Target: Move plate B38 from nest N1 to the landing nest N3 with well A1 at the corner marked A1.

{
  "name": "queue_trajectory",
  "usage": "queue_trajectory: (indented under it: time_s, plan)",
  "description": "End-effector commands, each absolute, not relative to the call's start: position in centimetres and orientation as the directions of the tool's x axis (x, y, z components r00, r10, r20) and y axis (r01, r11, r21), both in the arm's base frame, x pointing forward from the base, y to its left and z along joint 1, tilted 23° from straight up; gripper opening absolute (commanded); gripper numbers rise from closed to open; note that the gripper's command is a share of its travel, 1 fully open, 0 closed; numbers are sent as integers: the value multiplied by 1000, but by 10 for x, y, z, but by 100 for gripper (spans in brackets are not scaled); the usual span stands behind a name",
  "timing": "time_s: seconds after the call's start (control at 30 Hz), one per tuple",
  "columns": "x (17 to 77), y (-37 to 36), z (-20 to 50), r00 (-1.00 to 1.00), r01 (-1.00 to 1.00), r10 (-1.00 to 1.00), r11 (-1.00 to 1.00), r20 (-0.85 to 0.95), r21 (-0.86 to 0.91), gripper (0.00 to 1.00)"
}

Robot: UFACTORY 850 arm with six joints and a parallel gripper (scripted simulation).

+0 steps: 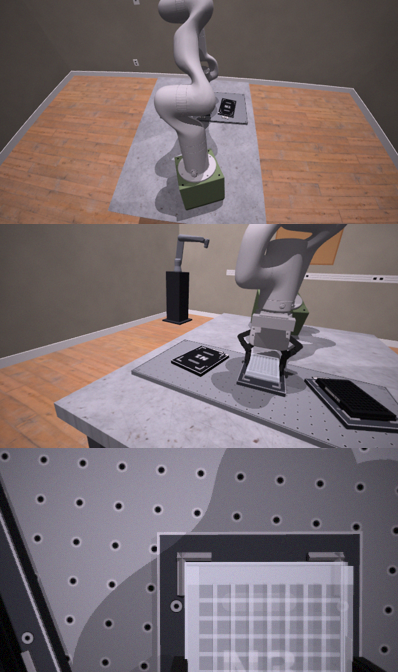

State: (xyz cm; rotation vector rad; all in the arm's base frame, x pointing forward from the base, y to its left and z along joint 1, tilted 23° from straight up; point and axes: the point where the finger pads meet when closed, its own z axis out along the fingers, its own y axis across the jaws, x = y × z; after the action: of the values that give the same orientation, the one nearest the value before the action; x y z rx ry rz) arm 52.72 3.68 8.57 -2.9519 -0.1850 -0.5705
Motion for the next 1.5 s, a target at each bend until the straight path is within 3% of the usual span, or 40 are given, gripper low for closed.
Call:
queue_trajectory:
  time_s: [0.0, 1.03, 1.07, 1.47]
  plan:
    - [529, 37, 84, 920, 144, 95, -984, 379, -103, 0]
    - [531, 38, 77, 920, 144, 95, -984, 379, -103, 0]
    - [532, 38, 76, 920, 144, 95, -984, 379, -103, 100]
    - [532, 38, 76, 920, 144, 95, -984, 379, -103, 100]
